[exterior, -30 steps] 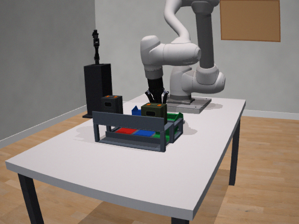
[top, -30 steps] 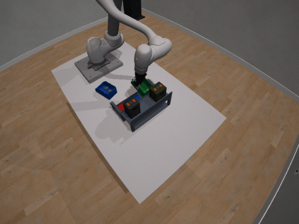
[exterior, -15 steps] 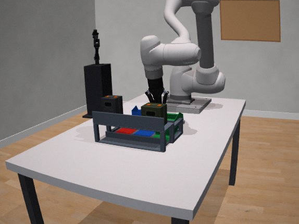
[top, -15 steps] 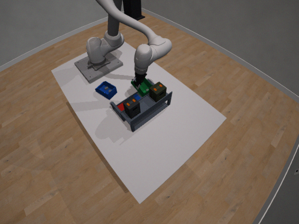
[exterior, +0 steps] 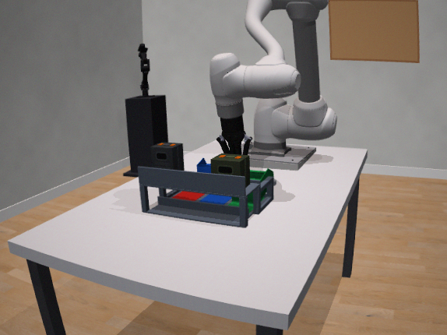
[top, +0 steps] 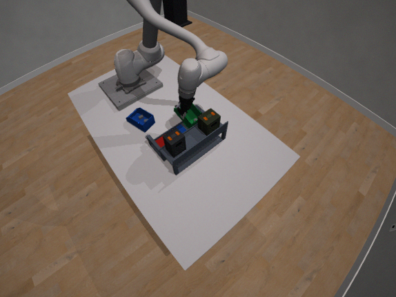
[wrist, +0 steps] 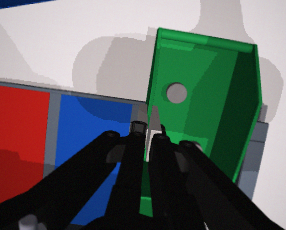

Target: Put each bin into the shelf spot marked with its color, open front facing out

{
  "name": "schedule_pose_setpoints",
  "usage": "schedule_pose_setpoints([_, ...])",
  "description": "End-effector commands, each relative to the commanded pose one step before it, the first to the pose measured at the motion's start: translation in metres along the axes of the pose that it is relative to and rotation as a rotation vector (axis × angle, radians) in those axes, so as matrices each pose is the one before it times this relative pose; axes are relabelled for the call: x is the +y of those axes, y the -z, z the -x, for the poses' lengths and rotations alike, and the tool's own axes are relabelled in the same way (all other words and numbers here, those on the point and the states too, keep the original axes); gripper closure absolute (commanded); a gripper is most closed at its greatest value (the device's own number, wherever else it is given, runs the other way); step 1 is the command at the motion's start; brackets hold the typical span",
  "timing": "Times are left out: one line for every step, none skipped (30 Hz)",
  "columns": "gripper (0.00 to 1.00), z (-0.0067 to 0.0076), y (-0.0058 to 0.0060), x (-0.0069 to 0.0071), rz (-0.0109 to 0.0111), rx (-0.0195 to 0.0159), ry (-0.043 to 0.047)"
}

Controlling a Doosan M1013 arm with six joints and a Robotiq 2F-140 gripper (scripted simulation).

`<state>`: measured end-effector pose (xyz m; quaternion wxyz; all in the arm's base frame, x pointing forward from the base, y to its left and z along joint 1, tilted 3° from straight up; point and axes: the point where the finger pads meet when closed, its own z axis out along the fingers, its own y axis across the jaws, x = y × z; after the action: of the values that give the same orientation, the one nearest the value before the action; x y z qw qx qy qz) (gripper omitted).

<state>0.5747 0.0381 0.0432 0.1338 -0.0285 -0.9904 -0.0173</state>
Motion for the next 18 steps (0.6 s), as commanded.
schedule_pose_setpoints([0.9, 0.00128, 0.00015, 0.00003, 0.0002, -0.00432, 0.00008])
schedule_pose_setpoints([0.9, 0.00057, 0.00001, 0.0, 0.0, -0.00183, 0.0])
schedule_pose_setpoints([0.9, 0.00059, 0.00001, 0.0, 0.0, -0.00188, 0.0])
schedule_pose_setpoints([0.9, 0.0006, 0.00001, 0.0, 0.0, -0.00192, 0.0])
schedule_pose_setpoints([0.9, 0.00061, 0.00001, 0.0, 0.0, -0.00195, 0.0])
schedule_pose_setpoints([0.9, 0.00061, 0.00001, 0.0, 0.0, -0.00197, 0.0])
schedule_pose_setpoints([0.9, 0.00061, 0.00001, 0.0, 0.0, -0.00196, 0.0])
schedule_pose_setpoints([0.9, 0.00061, 0.0, 0.0, 0.0, -0.00195, 0.0])
schedule_pose_setpoints([0.9, 0.0006, 0.0, 0.0, 0.0, -0.00193, 0.0])
schedule_pose_setpoints([0.9, 0.0006, 0.0, 0.0, 0.0, -0.00191, 0.0])
schedule_pose_setpoints([0.9, 0.00058, 0.0, 0.0, 0.0, -0.00187, 0.0])
schedule_pose_setpoints([0.9, 0.00057, 0.0, 0.0, 0.0, -0.00182, 0.0])
schedule_pose_setpoints([0.9, 0.0, 0.0, 0.0, 0.0, 0.0, 0.0])
schedule_pose_setpoints([0.9, 0.0, 0.0, 0.0, 0.0, 0.0, 0.0])
schedule_pose_setpoints([0.9, 0.00055, 0.0, 0.0, 0.0, -0.00176, 0.0])
schedule_pose_setpoints([0.9, 0.00053, 0.0, 0.0, 0.0, -0.00169, 0.0])
schedule_pose_setpoints([0.9, 0.0005, 0.0, 0.0, 0.0, -0.0016, 0.0])
schedule_pose_setpoints([0.9, 0.00047, 0.0, 0.0, 0.0, -0.00152, 0.0])
